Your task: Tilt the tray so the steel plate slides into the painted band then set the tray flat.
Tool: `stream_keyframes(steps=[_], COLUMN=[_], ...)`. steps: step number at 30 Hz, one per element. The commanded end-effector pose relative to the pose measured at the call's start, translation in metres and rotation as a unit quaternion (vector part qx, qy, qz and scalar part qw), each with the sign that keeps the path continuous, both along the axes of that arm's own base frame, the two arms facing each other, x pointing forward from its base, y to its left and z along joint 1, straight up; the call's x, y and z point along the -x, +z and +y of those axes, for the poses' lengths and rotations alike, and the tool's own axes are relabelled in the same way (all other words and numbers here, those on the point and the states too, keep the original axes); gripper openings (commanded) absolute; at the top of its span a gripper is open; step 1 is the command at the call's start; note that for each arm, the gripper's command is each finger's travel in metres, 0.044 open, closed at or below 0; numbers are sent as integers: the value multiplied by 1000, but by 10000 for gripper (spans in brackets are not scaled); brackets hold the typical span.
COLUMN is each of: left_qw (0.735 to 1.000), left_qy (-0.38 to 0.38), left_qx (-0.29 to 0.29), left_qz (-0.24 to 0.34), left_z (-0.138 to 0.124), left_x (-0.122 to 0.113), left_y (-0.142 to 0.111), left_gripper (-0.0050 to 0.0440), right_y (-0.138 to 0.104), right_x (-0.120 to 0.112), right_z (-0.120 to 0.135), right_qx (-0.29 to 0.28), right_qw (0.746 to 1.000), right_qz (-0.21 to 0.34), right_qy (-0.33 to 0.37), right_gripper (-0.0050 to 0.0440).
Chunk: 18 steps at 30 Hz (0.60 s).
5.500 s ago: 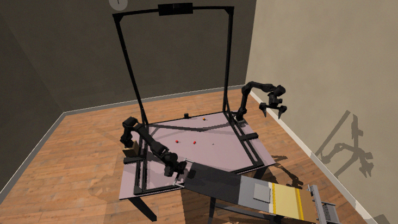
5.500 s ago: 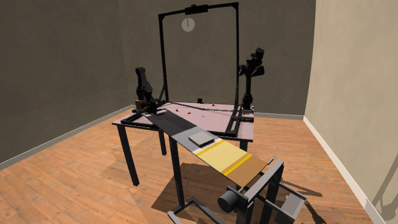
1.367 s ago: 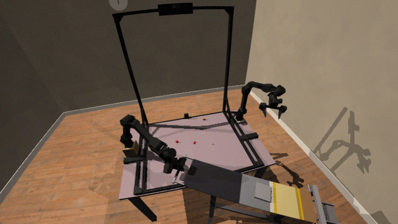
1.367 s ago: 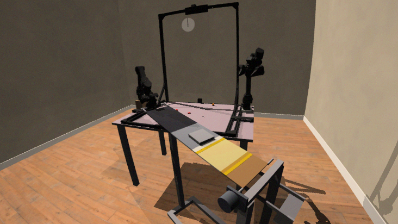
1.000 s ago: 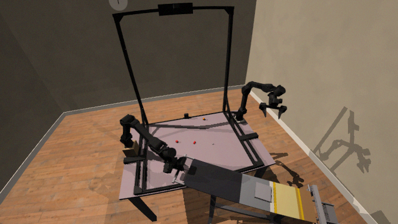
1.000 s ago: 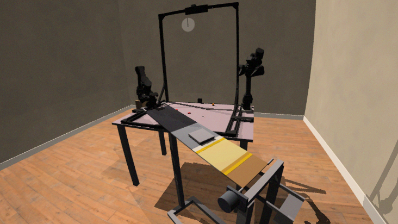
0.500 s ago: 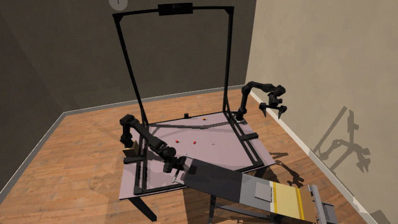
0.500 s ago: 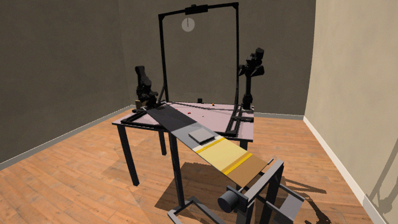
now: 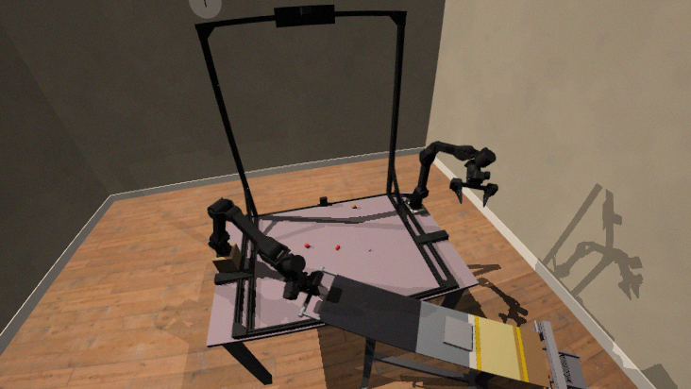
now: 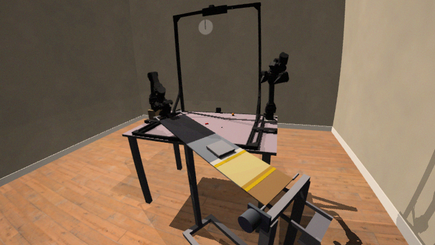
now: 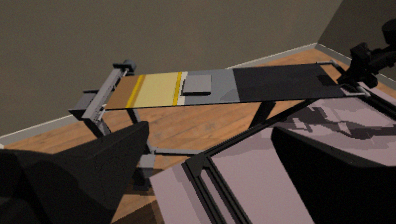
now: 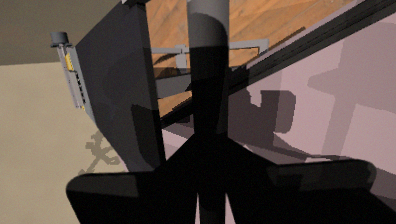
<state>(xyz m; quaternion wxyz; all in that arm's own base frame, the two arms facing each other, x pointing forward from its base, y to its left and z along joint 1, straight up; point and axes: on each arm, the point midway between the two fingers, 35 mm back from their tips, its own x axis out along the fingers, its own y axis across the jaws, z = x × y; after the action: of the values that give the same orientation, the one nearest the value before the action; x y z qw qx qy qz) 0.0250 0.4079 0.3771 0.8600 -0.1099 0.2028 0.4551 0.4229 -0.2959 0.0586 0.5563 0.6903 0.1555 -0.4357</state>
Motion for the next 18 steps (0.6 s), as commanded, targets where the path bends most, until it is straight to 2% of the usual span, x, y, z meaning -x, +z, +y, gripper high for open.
stream_keyframes(steps=[1, 2, 4, 6, 9, 18], left_qw=[1000, 1000, 1000, 1000, 1000, 1000], left_qy=[-1, -1, -1, -1, -1, -1], left_qx=[-2, -2, -2, -2, -2, -2], left_qz=[1, 1, 1, 1, 1, 1], left_z=[0, 0, 0, 0, 0, 0], left_x=[0, 0, 0, 0, 0, 0], left_y=[1, 1, 1, 1, 1, 1], left_gripper=[440, 440, 440, 440, 440, 440], right_y=[8, 4, -29, -29, -79, -77], right_x=[-2, -2, 3, 3, 7, 6], right_z=[-1, -1, 1, 1, 3, 3], right_qx=[11, 9, 5, 5, -1, -12], right_qw=[1000, 1000, 1000, 1000, 1000, 1000], right_qz=[-21, -17, -9, -9, 4, 27], right_qy=[1, 1, 1, 1, 1, 1], right_gripper=[0, 0, 0, 0, 0, 0])
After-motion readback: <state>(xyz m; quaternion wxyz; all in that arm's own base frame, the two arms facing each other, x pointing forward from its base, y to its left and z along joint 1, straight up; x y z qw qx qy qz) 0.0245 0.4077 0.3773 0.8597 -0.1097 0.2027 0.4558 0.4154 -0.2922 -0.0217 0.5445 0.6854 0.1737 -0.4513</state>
